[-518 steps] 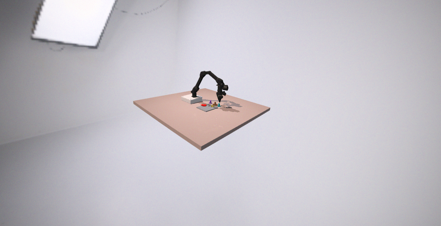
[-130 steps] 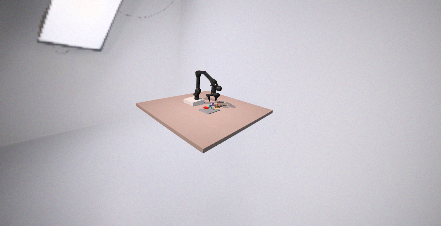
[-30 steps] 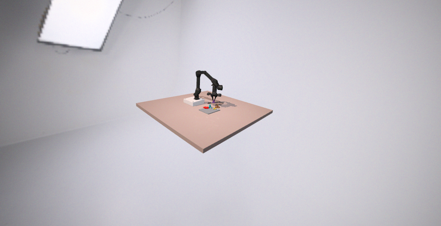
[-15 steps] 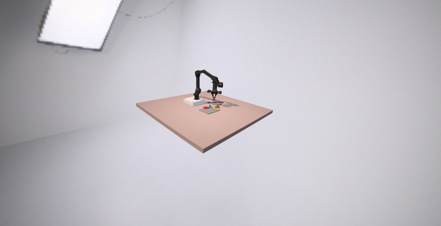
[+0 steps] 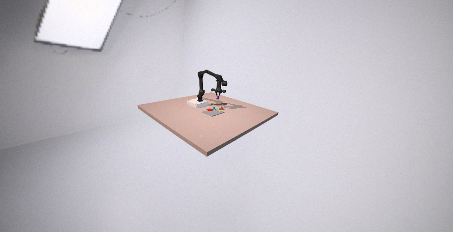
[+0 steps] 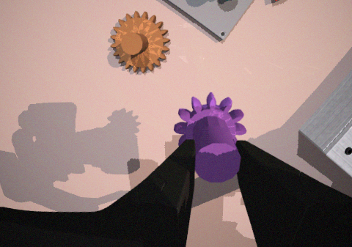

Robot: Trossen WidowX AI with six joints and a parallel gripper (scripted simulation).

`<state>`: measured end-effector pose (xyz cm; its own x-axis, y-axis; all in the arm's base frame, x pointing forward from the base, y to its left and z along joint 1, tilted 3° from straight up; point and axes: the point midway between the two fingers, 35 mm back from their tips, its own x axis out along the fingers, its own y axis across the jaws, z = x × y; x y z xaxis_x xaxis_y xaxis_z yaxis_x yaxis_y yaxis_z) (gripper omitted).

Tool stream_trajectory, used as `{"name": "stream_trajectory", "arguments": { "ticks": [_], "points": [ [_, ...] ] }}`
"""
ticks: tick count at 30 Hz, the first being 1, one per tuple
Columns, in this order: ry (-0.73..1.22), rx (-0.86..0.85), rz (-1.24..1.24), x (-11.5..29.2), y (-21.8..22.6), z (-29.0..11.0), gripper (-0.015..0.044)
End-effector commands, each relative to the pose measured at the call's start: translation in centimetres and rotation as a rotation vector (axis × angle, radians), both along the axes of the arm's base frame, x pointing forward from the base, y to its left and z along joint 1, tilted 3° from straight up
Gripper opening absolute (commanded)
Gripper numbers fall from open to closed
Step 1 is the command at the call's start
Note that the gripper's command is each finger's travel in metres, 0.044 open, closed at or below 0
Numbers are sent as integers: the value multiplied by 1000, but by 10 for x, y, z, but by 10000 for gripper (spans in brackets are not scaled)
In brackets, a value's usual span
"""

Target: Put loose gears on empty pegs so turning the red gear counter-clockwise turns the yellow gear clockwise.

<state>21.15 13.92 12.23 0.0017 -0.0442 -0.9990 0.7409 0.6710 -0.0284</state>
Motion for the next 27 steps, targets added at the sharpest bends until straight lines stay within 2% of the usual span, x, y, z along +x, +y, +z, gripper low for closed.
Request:
{"name": "stream_trajectory", "arguments": {
  "ticks": [1,8,27],
  "points": [
    [-12,12,-4,-2,0,13,0],
    [-10,11,-6,-4,-1,24,0],
    [-9,12,-9,31,-21,-3,0]
  ]
}}
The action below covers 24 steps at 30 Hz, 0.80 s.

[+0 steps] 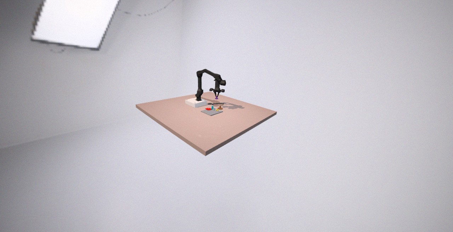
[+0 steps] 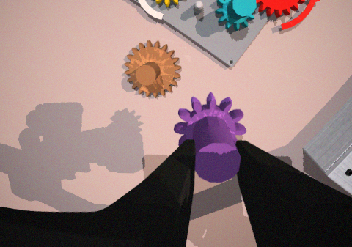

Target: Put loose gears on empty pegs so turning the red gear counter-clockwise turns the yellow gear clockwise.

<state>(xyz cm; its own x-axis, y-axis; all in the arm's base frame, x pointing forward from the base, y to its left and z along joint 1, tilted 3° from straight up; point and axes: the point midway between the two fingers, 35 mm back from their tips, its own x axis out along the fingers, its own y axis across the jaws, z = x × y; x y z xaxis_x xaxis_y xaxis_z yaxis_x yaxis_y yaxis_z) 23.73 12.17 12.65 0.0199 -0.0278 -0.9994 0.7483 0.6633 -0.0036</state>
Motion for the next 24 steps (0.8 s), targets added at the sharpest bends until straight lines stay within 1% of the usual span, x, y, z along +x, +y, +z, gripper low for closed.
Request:
{"name": "stream_trajectory", "arguments": {
  "ticks": [1,24],
  "points": [
    [10,-4,1,7,-5,-9,0],
    [3,-9,4,46,-43,-47,0]
  ]
}}
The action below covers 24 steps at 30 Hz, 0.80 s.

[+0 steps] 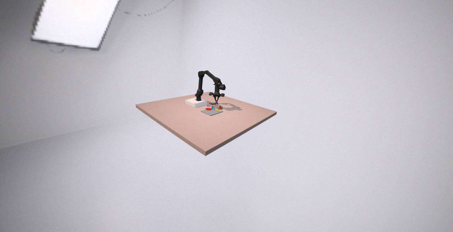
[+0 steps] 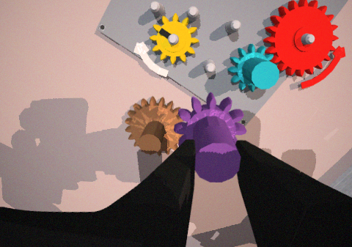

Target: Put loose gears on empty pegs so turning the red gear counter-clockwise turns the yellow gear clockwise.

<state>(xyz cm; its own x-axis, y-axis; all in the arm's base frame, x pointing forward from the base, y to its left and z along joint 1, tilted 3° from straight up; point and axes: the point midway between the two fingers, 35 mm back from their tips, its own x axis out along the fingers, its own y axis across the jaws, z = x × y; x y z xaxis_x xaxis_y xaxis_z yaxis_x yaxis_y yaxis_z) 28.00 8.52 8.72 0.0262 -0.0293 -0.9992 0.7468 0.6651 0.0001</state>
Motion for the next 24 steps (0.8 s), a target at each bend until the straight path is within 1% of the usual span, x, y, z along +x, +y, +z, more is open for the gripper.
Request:
{"name": "stream_trajectory", "arguments": {
  "ticks": [1,9,15,24],
  "points": [
    [9,-8,1,5,-8,-9,0],
    [8,-10,2,15,-23,-22,0],
    [7,-10,-11,15,-23,-21,0],
    [-1,-5,-231,15,-23,-19,0]
  ]
}}
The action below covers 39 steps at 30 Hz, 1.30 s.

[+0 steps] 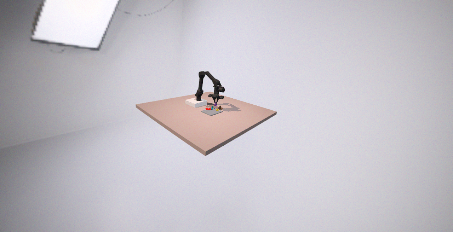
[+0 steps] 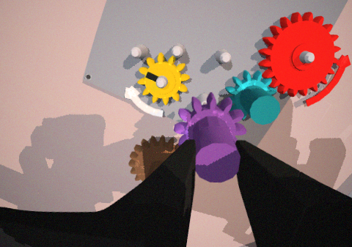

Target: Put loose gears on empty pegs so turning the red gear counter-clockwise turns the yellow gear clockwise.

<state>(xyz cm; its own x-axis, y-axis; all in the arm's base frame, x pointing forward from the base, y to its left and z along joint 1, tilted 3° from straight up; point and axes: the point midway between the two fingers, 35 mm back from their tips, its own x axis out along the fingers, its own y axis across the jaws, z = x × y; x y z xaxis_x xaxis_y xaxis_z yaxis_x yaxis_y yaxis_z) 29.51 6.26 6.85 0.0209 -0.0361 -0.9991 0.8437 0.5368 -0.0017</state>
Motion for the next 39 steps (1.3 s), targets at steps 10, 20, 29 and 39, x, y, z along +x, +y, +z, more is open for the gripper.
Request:
{"name": "stream_trajectory", "arguments": {
  "ticks": [10,20,29,39],
  "points": [
    [-12,4,-367,0,-1,1,0],
    [-23,10,-666,0,-1,2,0],
    [-29,13,-831,-1,-1,2,0],
    [-28,12,-789,0,-1,-2,0]
  ]
}}
